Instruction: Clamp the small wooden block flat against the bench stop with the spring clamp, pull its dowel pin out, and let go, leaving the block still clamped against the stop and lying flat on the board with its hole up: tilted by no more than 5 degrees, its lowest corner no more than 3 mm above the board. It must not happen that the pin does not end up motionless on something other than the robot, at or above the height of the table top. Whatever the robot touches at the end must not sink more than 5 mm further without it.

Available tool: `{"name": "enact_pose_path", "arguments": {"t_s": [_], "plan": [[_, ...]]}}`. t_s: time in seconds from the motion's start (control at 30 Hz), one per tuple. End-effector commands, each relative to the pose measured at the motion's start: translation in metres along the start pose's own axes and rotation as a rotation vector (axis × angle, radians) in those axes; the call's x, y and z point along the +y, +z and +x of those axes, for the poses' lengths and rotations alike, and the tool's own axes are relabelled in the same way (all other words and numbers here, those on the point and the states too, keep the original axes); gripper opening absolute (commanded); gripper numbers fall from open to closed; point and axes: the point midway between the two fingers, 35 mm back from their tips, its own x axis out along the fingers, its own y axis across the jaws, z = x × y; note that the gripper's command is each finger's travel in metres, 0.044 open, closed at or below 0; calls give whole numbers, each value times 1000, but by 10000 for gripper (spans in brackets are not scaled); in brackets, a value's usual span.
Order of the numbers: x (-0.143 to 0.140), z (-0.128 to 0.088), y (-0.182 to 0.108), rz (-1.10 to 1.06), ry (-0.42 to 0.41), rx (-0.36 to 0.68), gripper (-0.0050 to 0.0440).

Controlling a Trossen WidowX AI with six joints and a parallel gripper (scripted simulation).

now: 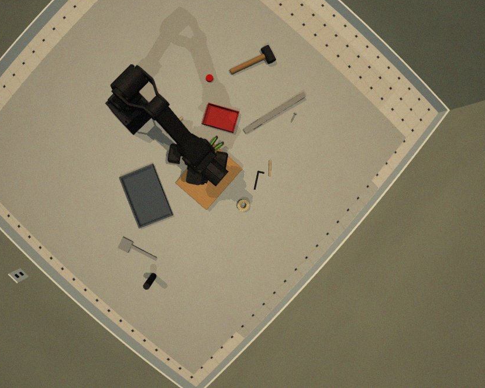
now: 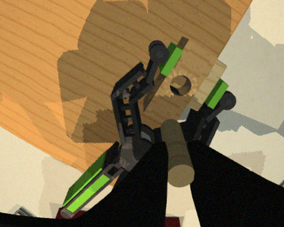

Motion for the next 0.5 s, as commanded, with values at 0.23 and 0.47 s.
{"name": "enact_pose_path", "arguments": {"t_s": [0.23,0.47], "plan": [[5,-4,-10,31,2,-6,0],[7,-5,-15,46,2,-6,0]]}}
